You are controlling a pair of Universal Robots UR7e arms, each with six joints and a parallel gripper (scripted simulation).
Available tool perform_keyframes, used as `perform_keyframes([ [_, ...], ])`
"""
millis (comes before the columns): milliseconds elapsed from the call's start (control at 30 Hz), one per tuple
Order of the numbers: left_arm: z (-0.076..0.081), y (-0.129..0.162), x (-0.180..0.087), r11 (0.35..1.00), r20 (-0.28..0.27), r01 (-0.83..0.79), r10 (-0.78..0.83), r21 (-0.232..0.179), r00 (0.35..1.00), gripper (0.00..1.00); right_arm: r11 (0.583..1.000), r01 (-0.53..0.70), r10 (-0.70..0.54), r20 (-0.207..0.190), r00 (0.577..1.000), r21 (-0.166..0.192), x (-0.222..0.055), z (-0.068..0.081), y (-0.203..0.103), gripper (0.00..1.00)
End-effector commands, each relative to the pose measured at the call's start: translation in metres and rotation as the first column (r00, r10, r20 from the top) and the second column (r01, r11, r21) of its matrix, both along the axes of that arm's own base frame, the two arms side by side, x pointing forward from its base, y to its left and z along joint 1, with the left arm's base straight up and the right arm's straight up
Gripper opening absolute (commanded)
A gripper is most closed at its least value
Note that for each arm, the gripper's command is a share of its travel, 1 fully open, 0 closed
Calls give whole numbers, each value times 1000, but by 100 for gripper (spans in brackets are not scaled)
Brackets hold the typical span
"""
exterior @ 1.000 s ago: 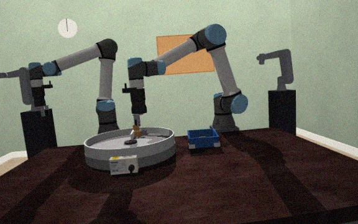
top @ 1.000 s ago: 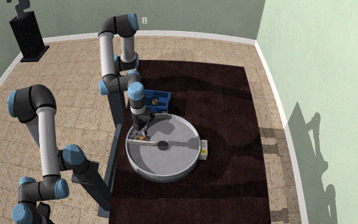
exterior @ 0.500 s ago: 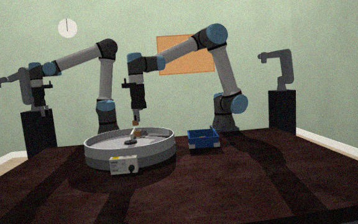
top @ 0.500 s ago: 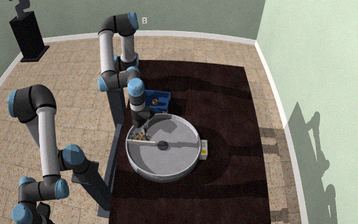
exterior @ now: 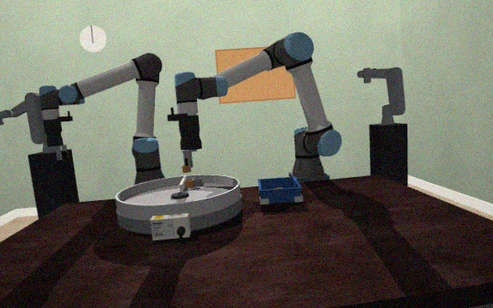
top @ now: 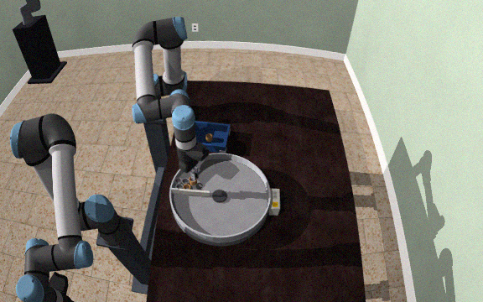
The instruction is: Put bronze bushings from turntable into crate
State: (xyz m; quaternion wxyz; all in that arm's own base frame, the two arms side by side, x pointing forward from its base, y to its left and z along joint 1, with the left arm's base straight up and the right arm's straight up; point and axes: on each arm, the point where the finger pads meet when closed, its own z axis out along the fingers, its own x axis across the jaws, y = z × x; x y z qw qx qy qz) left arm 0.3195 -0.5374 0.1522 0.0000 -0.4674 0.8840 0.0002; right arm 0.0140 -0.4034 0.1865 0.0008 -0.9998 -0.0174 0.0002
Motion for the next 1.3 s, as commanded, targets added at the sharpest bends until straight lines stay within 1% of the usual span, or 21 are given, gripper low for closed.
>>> perform_keyframes([
  [0,1,0,0,1000,1,0,0,-2,1000,0,1000,0,0,1,1000,-2,0,1,0,100],
  [767,1,3,0,1000,1,0,0,-2,1000,0,1000,0,0,1,1000,-2,0,1,0,100],
  [1167,1,19,-1,1000,1,0,0,-2,1000,0,1000,0,0,1,1000,-2,0,1,0,100],
  [1267,1,28,-1,1000,1,0,0,-2,1000,0,1000,0,0,1,1000,-2,0,1,0,100],
])
